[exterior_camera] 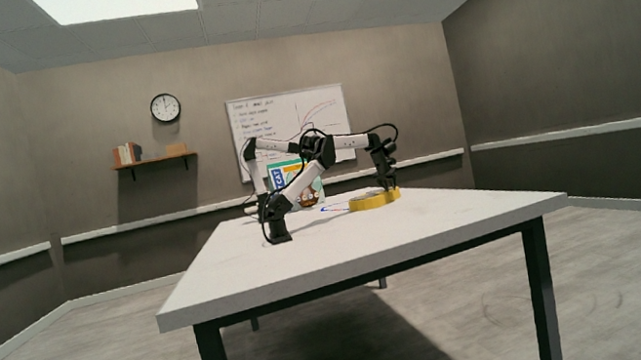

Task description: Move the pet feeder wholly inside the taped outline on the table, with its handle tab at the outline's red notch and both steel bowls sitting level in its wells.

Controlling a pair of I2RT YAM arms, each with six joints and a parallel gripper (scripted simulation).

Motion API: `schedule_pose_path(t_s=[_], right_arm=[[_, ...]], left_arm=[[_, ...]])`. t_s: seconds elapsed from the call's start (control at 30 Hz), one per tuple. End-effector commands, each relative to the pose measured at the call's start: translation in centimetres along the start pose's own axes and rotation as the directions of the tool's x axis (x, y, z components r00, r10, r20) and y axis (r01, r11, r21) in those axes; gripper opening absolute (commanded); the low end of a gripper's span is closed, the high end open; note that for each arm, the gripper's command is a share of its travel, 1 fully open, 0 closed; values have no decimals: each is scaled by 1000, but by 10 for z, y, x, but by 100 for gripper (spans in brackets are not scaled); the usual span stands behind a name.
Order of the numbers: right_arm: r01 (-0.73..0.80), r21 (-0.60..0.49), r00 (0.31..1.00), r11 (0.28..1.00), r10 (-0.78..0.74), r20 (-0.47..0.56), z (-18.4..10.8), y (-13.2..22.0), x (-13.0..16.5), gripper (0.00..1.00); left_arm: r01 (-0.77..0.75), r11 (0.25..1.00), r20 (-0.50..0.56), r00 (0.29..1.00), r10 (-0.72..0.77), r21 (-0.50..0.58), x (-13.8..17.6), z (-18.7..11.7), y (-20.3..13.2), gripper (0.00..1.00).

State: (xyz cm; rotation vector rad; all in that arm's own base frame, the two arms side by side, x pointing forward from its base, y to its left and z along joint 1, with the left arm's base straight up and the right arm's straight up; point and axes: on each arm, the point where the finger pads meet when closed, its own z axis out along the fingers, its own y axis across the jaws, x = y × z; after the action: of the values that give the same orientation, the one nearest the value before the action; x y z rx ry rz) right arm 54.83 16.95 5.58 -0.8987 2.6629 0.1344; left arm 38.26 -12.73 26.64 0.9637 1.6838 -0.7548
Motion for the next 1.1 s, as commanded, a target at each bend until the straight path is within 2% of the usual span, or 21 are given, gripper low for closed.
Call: schedule_pose_path(t_s=[0.0, 0.1, 0.13, 0.27, 0.3, 0.33, 0.43, 0.47, 0.5, 0.73, 0.77, 0.87, 0.9, 0.93, 1.07], right_arm=[[6, -27, 998, 1000, -8, -56, 13, 4, 12, 37], [7, -27, 998, 1000, -9, -56, 17, 5, 12, 37], [12, -14, 1000, 1000, -13, -26, 1, 4, 4, 37], [11, -19, 999, 1000, -12, -39, 8, 6, 10, 37], [10, -17, 999, 1000, -11, -35, 6, 6, 9, 37], [14, -7, 1000, 1000, -14, -9, -8, 6, 4, 37], [17, -2, 1000, 1000, -17, 3, -8, 6, 3, 37], [14, -8, 1000, 1000, -15, -14, 5, 6, 6, 29], [13, -9, 1000, 1000, -13, -27, 5, 6, 9, 22], [11, -12, 1000, 1000, -11, -26, 5, 5, 9, 12], [16, -12, 999, 1000, -16, -28, 5, 4, 9, 1], [15, -14, 999, 1000, -16, -33, 5, 4, 10, 0], [13, -20, 999, 1000, -14, -47, 10, 5, 14, 10], [-13, -19, 997, 1000, 12, -79, 21, 5, 22, 10], [-5, -13, 998, 1000, 4, -58, 19, 5, 14, 10]], left_arm=[[-73, 997, 45, 996, 74, -9, -15, -6, -2, 100], [-73, 997, 45, 996, 74, -9, -15, -6, -2, 100], [-73, 997, 45, 996, 74, -9, -15, -6, -2, 100], [-73, 997, 45, 996, 74, -9, -15, -6, -2, 100], [-73, 997, 45, 996, 74, -9, -15, -6, -2, 100], [-73, 997, 45, 996, 74, -9, -15, -6, -2, 100], [-73, 997, 45, 996, 74, -9, -15, -6, -2, 100], [-73, 997, 45, 996, 74, -9, -15, -6, -2, 100], [-73, 997, 45, 996, 74, -9, -15, -6, -2, 100], [-73, 997, 45, 996, 74, -9, -15, -6, -2, 100], [-73, 997, 45, 996, 74, -9, -15, -6, -2, 100], [-73, 997, 45, 996, 74, -9, -15, -6, -2, 100], [-73, 997, 45, 996, 74, -9, -15, -6, -2, 100], [-73, 997, 45, 996, 74, -9, -15, -6, -2, 100], [-73, 997, 45, 996, 74, -9, -15, -6, -2, 100]])
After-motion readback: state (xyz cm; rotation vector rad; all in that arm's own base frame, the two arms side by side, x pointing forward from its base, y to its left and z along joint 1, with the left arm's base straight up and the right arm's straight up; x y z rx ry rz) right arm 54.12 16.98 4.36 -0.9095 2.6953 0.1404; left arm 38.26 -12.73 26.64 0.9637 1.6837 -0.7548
